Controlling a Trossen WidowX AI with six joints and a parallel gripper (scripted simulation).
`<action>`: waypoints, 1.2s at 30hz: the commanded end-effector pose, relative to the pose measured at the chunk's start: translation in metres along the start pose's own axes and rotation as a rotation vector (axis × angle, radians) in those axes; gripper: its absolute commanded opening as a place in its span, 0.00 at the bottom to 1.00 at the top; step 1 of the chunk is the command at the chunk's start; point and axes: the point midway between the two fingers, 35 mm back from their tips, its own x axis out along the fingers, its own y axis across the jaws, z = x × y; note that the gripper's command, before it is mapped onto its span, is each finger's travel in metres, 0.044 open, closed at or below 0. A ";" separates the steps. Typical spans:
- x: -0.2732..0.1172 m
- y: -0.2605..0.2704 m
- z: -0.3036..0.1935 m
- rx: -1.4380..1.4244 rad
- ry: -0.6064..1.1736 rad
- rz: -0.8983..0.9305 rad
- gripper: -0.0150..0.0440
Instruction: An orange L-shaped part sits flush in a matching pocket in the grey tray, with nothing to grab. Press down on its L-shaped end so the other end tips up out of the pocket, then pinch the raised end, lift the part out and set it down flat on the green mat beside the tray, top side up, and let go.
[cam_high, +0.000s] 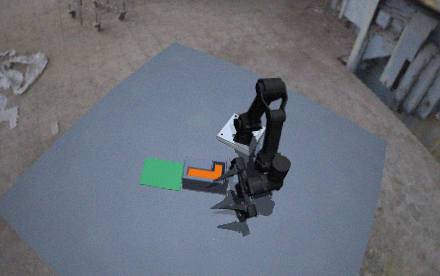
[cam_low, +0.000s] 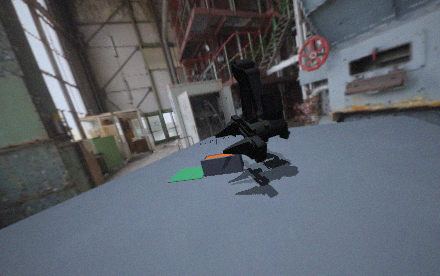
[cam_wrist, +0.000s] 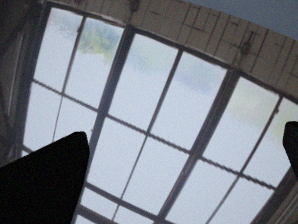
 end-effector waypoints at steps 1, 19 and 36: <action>0.001 -0.001 -0.001 -0.025 0.001 -0.005 0.89; 0.057 -0.035 -0.018 -2.125 0.320 -0.701 0.56; 0.030 0.029 -0.033 -2.574 1.074 -1.235 0.56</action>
